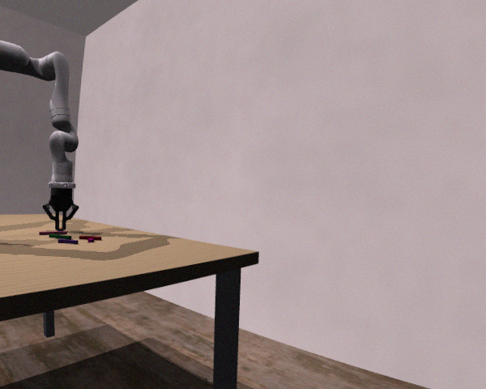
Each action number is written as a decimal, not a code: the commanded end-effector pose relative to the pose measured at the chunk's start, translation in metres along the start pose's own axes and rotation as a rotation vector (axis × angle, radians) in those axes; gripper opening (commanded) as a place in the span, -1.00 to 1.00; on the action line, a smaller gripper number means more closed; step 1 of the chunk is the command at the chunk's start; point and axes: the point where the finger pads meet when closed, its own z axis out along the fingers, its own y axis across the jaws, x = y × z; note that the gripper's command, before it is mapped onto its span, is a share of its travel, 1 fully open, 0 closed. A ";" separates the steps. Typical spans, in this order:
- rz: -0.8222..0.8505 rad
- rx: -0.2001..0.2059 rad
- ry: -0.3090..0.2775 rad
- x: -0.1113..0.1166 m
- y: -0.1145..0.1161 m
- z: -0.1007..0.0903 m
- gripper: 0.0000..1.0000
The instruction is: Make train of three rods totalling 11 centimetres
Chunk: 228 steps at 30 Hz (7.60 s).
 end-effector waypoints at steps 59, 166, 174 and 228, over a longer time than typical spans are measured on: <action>0.000 0.001 -0.001 0.000 -0.001 -0.085 -0.52; 2.169 -0.001 -0.002 0.276 -0.025 -0.070 -0.52; 2.169 -0.001 -0.002 0.276 -0.025 -0.070 -0.52; 2.168 0.000 -0.002 0.276 -0.023 -0.022 -0.52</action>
